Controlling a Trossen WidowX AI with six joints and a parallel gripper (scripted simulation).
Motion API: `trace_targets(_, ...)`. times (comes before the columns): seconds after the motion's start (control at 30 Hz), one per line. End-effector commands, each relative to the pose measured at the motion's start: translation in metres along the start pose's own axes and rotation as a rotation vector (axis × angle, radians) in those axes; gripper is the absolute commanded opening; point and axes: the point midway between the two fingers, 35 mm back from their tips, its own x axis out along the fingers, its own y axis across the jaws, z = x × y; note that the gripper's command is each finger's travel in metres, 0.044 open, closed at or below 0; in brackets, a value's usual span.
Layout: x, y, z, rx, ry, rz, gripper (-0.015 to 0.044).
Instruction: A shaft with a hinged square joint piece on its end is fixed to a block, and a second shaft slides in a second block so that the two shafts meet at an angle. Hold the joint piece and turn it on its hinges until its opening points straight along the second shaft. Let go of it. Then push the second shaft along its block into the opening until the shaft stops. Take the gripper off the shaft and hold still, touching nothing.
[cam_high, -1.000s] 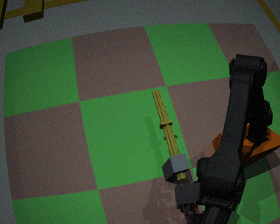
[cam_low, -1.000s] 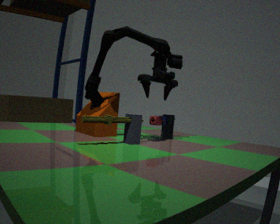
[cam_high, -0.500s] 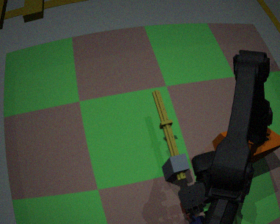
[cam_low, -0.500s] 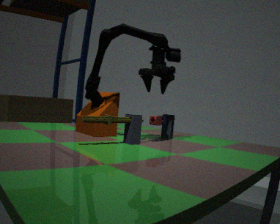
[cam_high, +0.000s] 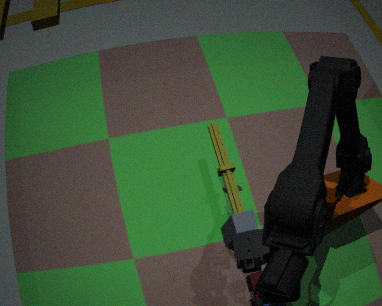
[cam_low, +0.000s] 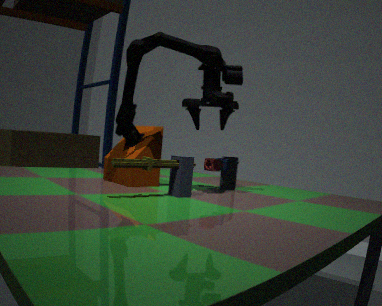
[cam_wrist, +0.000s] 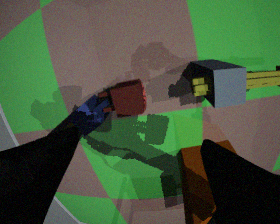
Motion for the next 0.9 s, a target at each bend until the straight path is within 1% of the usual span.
trace_targets(0.0, 0.006, -0.009, 0.004, 0.145, 0.038, 0.042, 0.044)
trace_targets(0.87, 0.033, -0.059, 0.019, 0.974, 0.254, 0.24, 0.044)
